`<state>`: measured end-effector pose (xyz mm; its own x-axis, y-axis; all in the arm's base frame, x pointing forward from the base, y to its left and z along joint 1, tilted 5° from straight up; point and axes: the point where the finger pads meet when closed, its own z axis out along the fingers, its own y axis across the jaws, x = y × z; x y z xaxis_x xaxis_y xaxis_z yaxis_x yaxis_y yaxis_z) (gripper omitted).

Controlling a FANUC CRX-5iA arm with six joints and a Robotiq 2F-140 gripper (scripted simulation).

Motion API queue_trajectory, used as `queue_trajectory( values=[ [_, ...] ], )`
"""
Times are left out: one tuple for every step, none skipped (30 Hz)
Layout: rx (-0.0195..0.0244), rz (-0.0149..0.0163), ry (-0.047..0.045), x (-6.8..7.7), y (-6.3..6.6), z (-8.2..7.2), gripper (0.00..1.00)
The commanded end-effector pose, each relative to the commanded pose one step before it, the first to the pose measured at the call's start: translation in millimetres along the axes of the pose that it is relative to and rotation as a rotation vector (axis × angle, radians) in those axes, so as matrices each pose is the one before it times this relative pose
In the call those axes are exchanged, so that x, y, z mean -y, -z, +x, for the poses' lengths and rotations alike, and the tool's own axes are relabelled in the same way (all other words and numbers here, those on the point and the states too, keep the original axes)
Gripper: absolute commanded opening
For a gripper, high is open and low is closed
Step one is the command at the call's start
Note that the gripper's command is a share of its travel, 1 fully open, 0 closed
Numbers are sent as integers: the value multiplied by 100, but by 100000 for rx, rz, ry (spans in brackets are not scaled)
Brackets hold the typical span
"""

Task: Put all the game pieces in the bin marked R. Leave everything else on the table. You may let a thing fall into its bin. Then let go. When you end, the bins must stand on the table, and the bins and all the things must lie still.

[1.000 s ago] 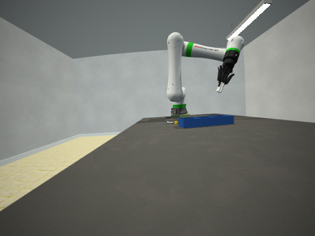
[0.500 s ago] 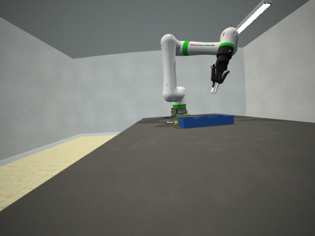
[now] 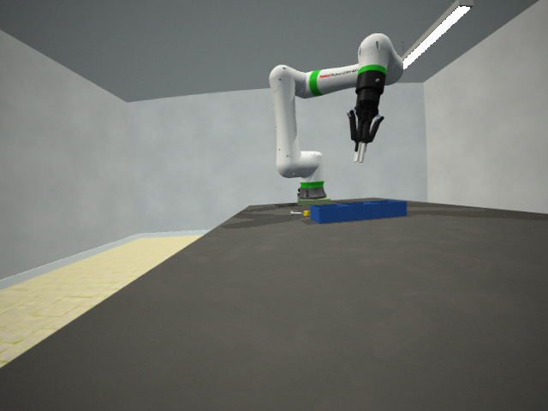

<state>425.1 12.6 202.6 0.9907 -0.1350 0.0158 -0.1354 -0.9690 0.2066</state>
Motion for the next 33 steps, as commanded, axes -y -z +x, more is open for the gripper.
queue_trajectory(
  values=[
    [89,5777,-1830,-2230,-191,683,5],
    [0,0,0,-675,-5,201,5],
    [0,0,0,0,0,0,5],
    [-1083,4552,-1762,-806,24,209,5],
    [-98,414,-160,-801,59,223,5],
    [0,0,0,-719,55,202,5],
    [0,0,0,0,0,0,5],
    [0,0,0,0,0,0,5],
    [-1835,4291,-1794,-805,92,194,5],
    [-147,344,-144,-797,122,211,5],
    [0,0,0,-771,121,205,5],
    [0,0,0,0,0,0,5],
    [0,0,0,0,0,0,5],
    [-2542,3916,-1789,-799,155,180,5],
    [-196,302,-138,-789,181,198,5],
    [0,0,0,-788,183,200,5],
    [0,0,0,-41,10,10,5],
    [0,0,0,0,0,0,5],
    [0,0,0,0,0,0,5],
    [0,0,0,0,0,0,5],
    [0,0,0,0,0,0,5],
    [0,0,0,0,0,0,5],
    [0,0,0,0,0,0,5],
    [0,0,0,0,0,0,5],
    [0,0,0,0,0,0,5],
    [0,0,0,0,0,0,5],
    [0,0,0,0,0,0,5],
    [0,0,5000,-311,-530,563,5],
    [0,0,0,0,0,0,5],
    [0,0,0,0,0,0,5],
    [0,0,5000,-339,-530,547,5],
    [0,0,3708,-366,-530,529,5],
    [0,0,0,-385,-530,515,5]
  ],
)
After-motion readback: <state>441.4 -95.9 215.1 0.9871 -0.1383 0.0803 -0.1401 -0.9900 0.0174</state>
